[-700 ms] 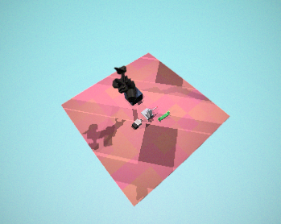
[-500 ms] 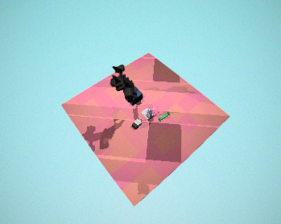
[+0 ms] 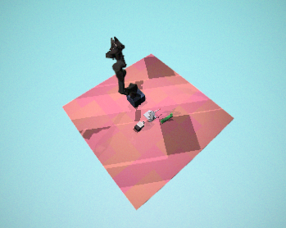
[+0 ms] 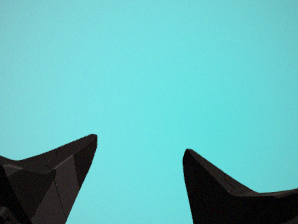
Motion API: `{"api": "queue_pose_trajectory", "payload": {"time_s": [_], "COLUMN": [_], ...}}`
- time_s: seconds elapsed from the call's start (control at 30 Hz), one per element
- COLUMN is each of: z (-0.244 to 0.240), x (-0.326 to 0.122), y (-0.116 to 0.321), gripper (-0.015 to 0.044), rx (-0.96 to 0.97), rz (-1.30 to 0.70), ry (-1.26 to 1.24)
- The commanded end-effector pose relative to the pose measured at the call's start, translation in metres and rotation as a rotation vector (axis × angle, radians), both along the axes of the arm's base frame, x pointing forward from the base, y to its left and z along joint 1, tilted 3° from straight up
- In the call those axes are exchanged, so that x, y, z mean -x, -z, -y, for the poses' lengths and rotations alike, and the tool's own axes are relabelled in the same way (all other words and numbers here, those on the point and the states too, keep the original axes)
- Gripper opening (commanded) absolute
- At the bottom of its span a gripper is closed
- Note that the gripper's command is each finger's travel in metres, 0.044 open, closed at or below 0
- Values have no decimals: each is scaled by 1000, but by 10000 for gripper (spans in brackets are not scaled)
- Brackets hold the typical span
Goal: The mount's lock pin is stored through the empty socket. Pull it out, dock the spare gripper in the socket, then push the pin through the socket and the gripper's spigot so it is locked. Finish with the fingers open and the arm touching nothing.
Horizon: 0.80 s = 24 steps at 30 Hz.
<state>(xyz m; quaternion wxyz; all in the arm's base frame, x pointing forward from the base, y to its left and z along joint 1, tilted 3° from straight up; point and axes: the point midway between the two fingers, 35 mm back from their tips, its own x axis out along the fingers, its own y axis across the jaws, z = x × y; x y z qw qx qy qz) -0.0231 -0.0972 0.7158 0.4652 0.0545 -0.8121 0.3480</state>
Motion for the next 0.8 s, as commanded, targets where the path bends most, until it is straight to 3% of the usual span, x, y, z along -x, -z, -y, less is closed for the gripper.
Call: {"api": "queue_pose_trajectory", "payload": {"time_s": [0.0, 0.37, 0.77], "z": [-50, -205, -337], "x": [22, 35, -39], "y": [6, 54, 145], "gripper": [300, 300, 300], "rx": [135, 553, 1003], "rz": [22, 28, -90], "ry": [83, 357, 680]}}
